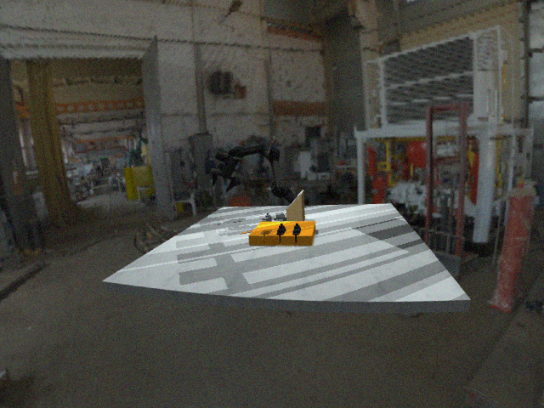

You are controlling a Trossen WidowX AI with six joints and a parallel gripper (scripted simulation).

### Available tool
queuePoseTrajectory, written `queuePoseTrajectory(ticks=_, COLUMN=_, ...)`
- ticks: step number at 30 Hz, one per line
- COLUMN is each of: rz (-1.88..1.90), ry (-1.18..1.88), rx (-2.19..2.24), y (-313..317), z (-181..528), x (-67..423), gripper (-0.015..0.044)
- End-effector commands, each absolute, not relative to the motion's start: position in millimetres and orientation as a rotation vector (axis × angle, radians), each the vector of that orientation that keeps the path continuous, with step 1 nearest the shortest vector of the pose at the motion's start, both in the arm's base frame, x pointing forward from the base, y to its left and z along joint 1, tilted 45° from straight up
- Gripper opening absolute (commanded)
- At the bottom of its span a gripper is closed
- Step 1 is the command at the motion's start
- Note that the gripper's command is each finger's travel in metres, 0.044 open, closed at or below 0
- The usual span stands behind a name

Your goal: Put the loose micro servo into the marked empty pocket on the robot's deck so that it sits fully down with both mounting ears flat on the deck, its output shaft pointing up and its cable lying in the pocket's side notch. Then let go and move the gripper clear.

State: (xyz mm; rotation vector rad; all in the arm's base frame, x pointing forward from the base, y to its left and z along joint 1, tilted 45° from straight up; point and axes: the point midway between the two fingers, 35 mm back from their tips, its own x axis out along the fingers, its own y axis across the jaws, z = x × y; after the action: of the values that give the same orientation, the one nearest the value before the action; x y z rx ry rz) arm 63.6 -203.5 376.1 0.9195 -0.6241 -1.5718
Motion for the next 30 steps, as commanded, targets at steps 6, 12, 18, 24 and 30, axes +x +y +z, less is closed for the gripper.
queuePoseTrajectory(ticks=6, rz=-1.588, ry=-0.283, rx=0.79, y=-202, z=332, x=87, gripper=0.044)
queuePoseTrajectory(ticks=12, rz=-1.577, ry=-0.076, rx=0.691, y=-199, z=305, x=98, gripper=0.044)
queuePoseTrajectory(ticks=18, rz=-1.547, ry=0.127, rx=0.589, y=-193, z=277, x=107, gripper=0.044)
queuePoseTrajectory(ticks=24, rz=-1.501, ry=0.322, rx=0.481, y=-185, z=250, x=113, gripper=0.044)
queuePoseTrajectory(ticks=30, rz=-1.44, ry=0.51, rx=0.368, y=-176, z=224, x=117, gripper=0.044)
